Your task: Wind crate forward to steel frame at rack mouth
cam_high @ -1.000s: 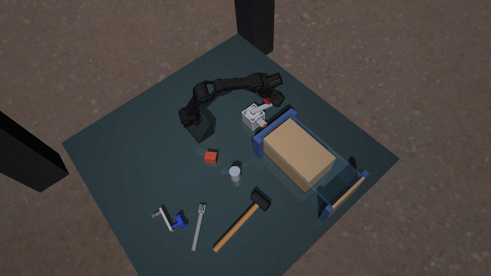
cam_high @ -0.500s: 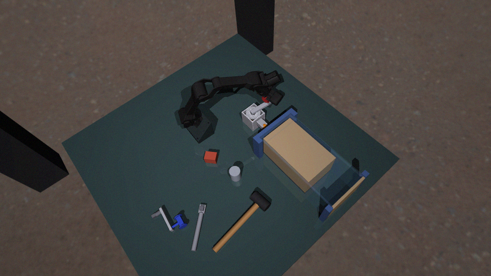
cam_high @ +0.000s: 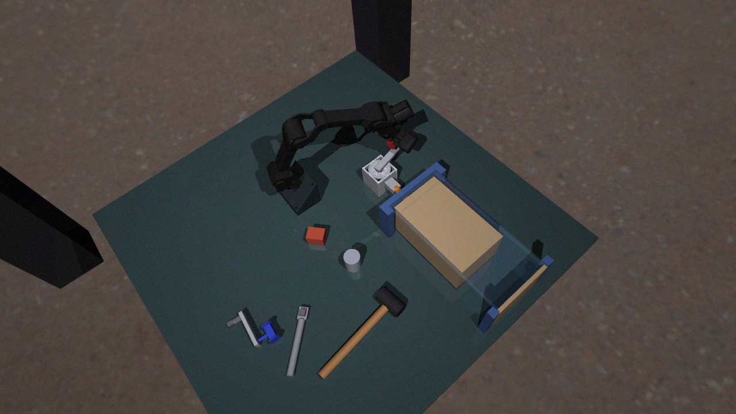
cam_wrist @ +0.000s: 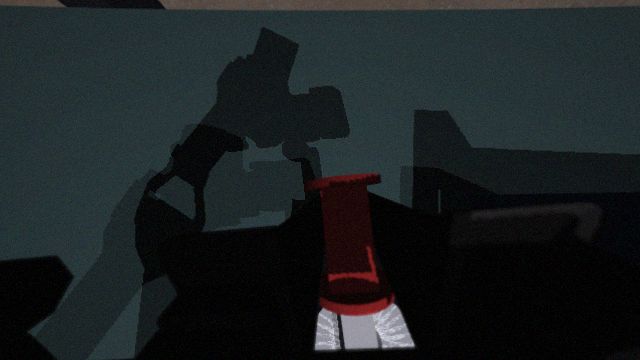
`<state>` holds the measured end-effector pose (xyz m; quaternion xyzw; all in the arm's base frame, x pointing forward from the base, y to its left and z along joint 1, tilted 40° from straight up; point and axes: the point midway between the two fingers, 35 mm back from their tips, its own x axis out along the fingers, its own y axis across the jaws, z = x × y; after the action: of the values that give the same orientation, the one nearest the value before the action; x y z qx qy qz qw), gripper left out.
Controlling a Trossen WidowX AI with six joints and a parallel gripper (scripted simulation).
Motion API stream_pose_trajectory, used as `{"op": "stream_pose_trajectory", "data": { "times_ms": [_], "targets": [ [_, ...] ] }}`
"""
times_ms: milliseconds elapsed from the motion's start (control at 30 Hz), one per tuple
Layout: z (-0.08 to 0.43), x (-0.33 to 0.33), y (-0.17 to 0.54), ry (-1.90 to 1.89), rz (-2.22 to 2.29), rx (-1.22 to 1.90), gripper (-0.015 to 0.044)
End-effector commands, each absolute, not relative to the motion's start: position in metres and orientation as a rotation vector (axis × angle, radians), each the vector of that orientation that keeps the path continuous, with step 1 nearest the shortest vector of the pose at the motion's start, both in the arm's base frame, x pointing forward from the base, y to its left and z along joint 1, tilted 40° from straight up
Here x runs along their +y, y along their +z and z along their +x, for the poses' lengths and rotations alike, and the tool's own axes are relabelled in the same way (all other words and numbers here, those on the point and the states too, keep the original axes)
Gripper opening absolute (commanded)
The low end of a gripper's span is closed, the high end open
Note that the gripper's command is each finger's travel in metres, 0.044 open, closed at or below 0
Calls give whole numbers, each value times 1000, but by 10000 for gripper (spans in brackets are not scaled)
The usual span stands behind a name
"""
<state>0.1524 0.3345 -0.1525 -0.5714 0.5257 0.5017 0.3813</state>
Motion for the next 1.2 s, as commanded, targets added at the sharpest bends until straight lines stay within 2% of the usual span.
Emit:
{"op": "stream_pose_trajectory", "data": {
  "times_ms": [0, 1167],
  "targets": [
    [138, 329, -150, 1297, -1458, 1372, 0],
    [101, 308, -135, 1300, -1458, 1376, 0]
  ]
}}
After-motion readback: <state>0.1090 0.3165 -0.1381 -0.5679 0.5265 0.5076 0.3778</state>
